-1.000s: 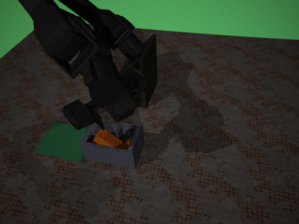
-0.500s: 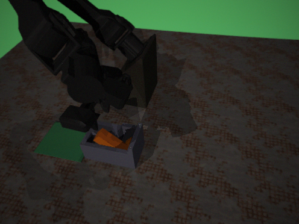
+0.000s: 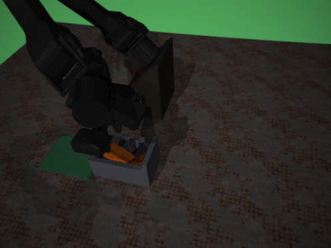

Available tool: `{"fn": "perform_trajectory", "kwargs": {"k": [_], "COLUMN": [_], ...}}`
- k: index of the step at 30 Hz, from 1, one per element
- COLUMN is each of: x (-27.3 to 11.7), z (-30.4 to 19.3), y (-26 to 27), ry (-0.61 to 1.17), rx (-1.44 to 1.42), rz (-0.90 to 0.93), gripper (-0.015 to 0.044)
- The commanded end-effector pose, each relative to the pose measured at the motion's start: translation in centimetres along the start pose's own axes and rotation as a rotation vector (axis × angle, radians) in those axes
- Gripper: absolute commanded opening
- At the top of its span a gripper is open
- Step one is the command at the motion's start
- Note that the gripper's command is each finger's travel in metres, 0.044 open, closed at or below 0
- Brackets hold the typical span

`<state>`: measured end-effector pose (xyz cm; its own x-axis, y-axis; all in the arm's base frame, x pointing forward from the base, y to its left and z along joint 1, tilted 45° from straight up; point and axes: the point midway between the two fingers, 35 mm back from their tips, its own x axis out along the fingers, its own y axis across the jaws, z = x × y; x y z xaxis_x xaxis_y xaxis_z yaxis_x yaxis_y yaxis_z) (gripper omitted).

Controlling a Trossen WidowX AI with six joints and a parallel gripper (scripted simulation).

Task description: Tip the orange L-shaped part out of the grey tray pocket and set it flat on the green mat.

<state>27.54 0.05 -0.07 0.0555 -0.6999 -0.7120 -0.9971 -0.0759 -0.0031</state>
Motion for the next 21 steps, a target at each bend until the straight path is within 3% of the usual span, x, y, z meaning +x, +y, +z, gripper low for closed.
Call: {"fn": "perform_trajectory", "kwargs": {"k": [1,21], "x": [0.7,4.0], "z": [0.0,0.0], "y": [0.0,0.0], "ry": [0.003,0.005], "rx": [-0.005,-0.005], "rz": [-0.002,-0.002], "gripper": [0.0280,0.0280]}}
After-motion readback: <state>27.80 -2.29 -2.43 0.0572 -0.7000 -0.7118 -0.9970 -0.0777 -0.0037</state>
